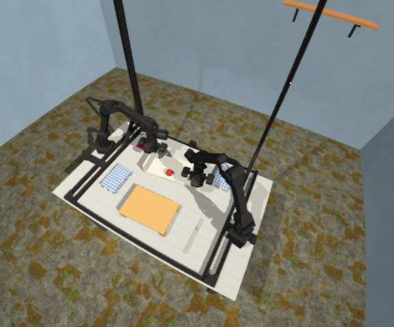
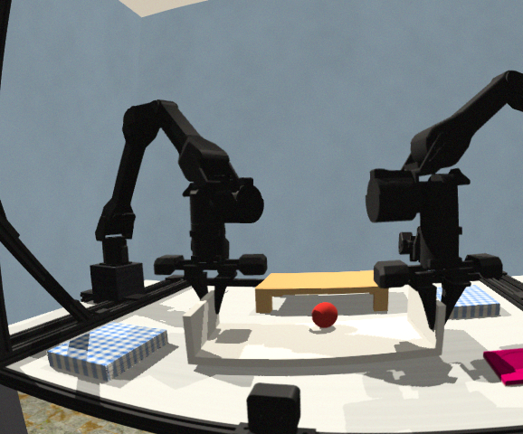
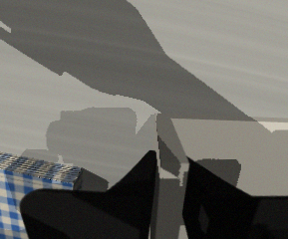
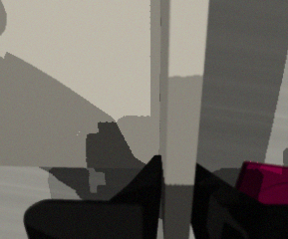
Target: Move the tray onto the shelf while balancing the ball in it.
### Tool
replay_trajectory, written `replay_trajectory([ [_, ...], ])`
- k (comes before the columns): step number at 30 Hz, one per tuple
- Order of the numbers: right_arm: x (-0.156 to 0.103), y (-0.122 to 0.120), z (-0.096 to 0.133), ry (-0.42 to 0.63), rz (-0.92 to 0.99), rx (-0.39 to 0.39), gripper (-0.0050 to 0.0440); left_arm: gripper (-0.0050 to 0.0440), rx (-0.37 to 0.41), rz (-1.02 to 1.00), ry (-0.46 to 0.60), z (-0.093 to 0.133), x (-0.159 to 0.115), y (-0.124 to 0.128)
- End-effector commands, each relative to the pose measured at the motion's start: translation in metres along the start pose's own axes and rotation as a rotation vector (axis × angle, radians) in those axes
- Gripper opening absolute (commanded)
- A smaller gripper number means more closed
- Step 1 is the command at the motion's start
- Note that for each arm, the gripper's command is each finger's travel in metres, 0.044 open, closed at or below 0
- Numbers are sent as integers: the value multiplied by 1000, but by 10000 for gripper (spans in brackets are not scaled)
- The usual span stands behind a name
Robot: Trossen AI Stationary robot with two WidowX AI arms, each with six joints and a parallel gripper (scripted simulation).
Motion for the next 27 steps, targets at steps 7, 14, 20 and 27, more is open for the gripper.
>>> replay_trajectory([
  [7, 0, 1, 7, 10, 0, 13, 20, 20, 8, 0, 12, 7, 0, 1],
  [14, 0, 1, 12, 10, 0, 13, 20, 20, 8, 0, 12, 11, 0, 1],
  [20, 0, 1, 12, 10, 0, 13, 20, 20, 8, 0, 12, 11, 0, 1],
  [27, 0, 0, 15, 13, 0, 15, 20, 20, 10, 0, 15, 17, 0, 1],
])
Point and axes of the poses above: on each arm, the point midway between the two fingers, 35 mm back from their tips, its own z axis back along the fingers, its own y axis across the jaws, x = y × z, the point moved 1 cm from there along z, back along the fingers, and after that the axes turned 13 degrees about z, right-handed, at the moved point
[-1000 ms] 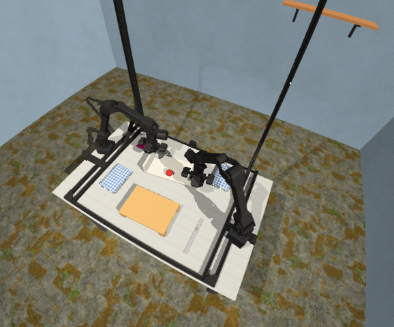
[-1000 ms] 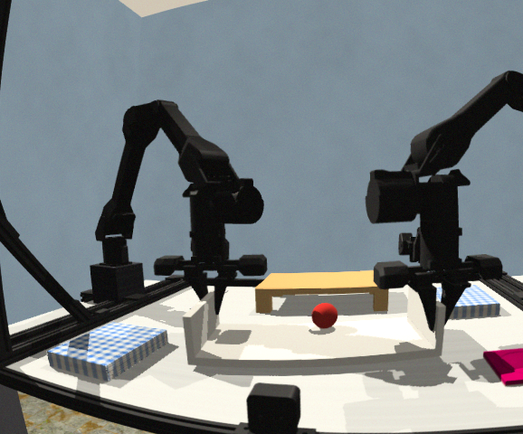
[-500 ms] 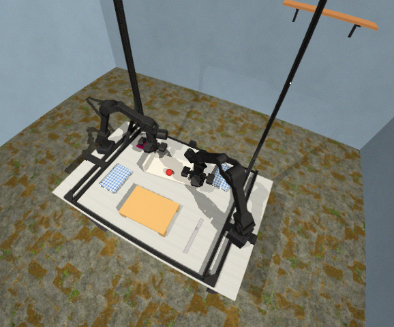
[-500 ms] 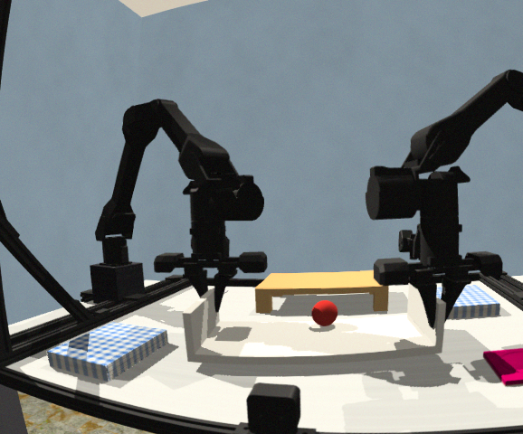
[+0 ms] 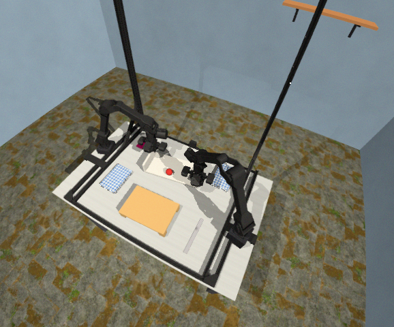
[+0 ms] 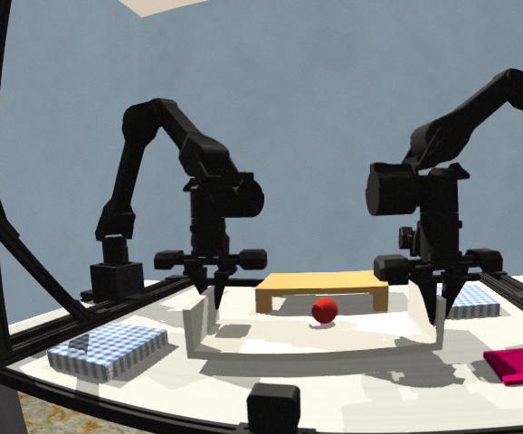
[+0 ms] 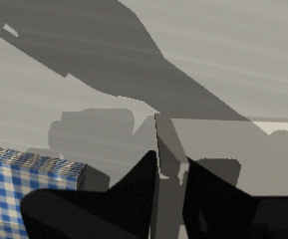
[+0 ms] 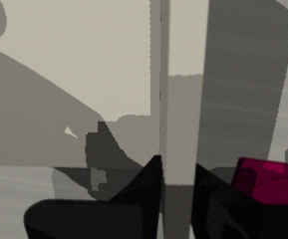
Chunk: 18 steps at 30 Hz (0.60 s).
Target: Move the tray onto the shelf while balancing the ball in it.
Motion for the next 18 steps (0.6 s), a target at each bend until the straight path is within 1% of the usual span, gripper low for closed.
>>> replay_trajectory([
  [1, -1, 1, 9, 9, 1, 11, 20, 20, 6, 1, 12, 9, -1, 1],
  [13, -1, 1, 10, 9, 1, 11, 20, 20, 6, 1, 12, 11, -1, 1],
  [18, -1, 1, 15, 9, 1, 11, 20, 20, 6, 1, 12, 13, -1, 1],
])
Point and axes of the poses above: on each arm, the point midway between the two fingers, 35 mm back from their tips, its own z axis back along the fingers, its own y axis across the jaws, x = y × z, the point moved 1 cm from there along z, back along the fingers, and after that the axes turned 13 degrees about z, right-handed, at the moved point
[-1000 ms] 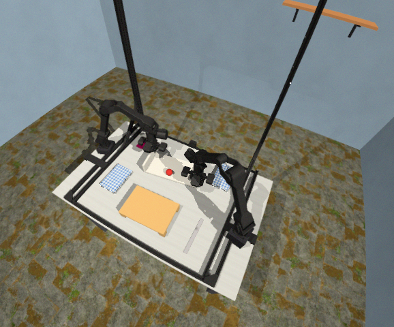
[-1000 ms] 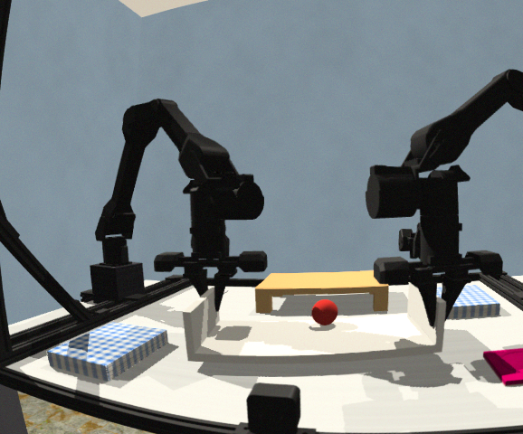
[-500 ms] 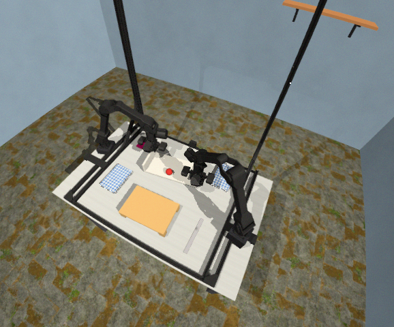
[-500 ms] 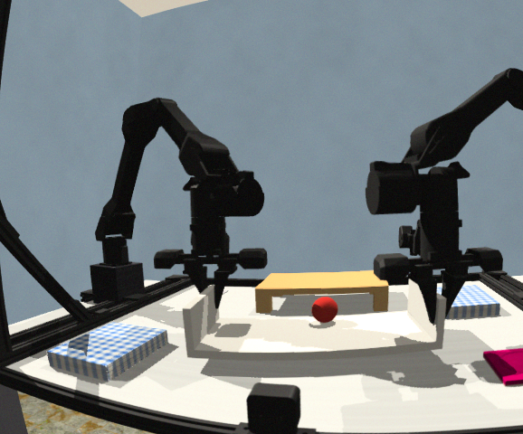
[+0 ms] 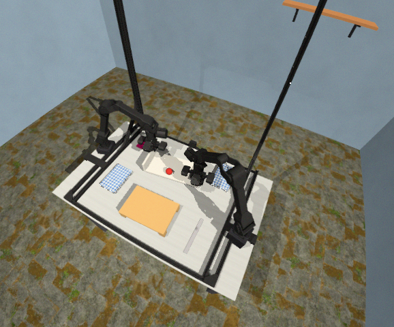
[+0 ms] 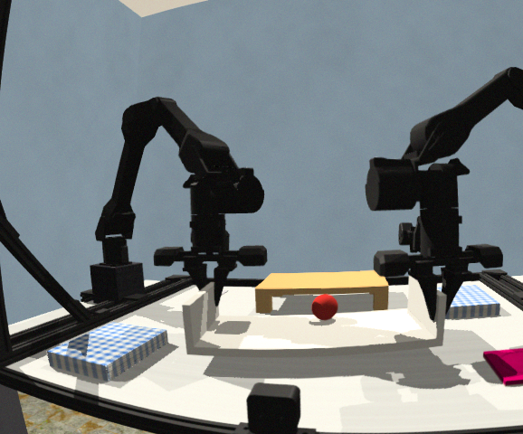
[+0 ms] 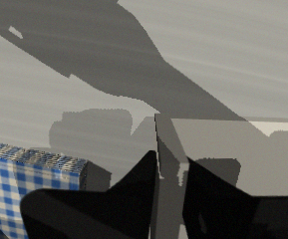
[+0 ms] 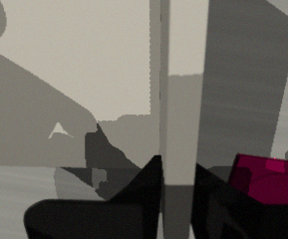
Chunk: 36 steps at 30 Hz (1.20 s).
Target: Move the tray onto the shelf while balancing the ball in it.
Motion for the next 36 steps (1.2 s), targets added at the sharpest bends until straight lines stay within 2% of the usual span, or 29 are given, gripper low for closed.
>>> replay_trajectory([
  [1, -1, 1, 9, 7, 1, 10, 20, 20, 5, 0, 10, 9, -1, 1],
  [28, -1, 1, 16, 5, 1, 8, 20, 20, 3, 0, 8, 14, -1, 1],
  [36, -1, 1, 21, 5, 1, 8, 20, 20, 3, 0, 8, 21, -1, 1],
])
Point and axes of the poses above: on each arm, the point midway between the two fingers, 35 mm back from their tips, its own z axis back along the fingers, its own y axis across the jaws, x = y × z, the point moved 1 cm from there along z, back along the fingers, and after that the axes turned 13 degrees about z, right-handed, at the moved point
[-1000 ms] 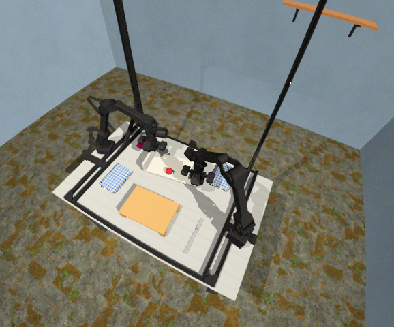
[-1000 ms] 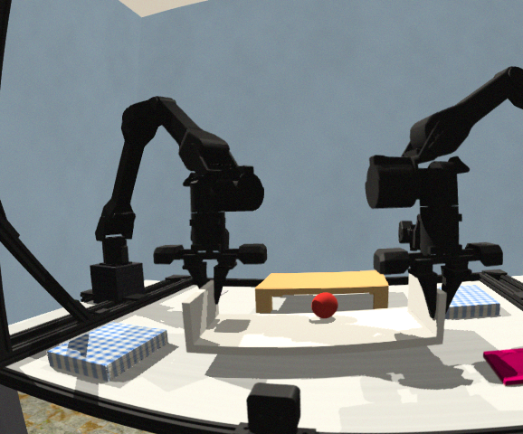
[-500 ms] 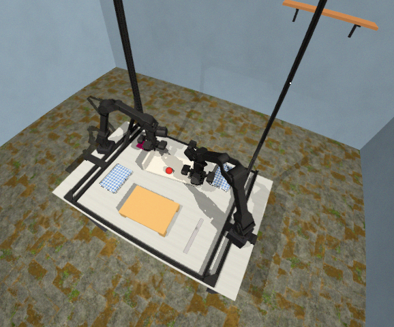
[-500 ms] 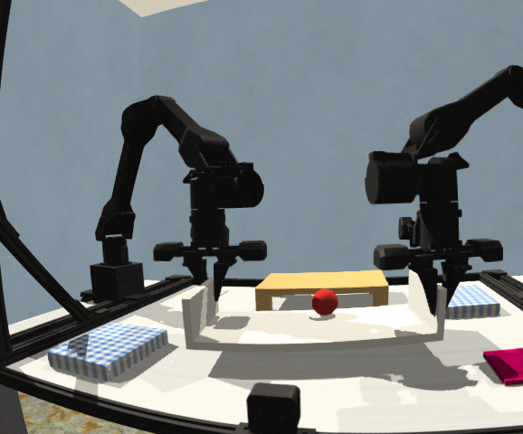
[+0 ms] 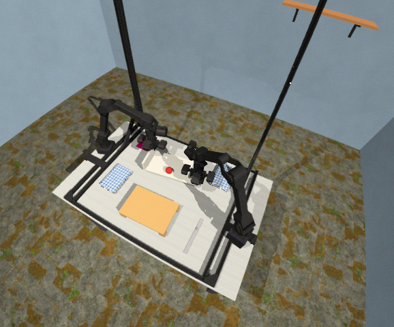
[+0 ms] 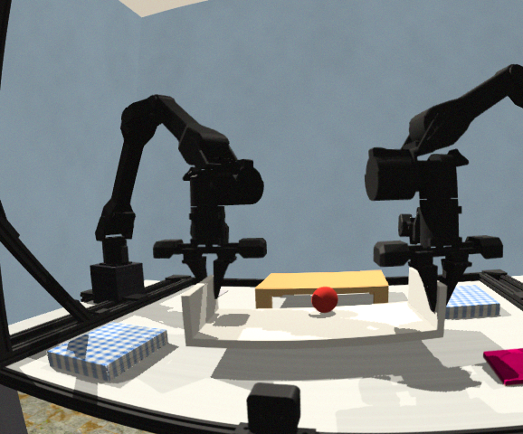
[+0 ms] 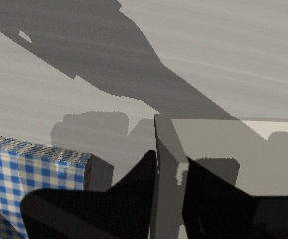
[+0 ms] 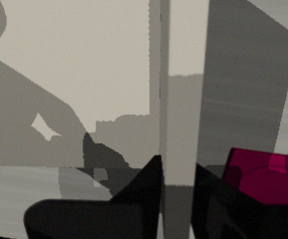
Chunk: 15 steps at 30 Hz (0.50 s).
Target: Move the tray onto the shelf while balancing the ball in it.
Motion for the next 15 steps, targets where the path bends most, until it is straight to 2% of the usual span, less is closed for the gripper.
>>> replay_trajectory([
  [1, -1, 1, 8, 5, 1, 9, 20, 20, 3, 1, 8, 8, -1, 1],
  [15, -1, 1, 13, 5, 1, 9, 20, 20, 3, 1, 8, 13, -1, 1],
])
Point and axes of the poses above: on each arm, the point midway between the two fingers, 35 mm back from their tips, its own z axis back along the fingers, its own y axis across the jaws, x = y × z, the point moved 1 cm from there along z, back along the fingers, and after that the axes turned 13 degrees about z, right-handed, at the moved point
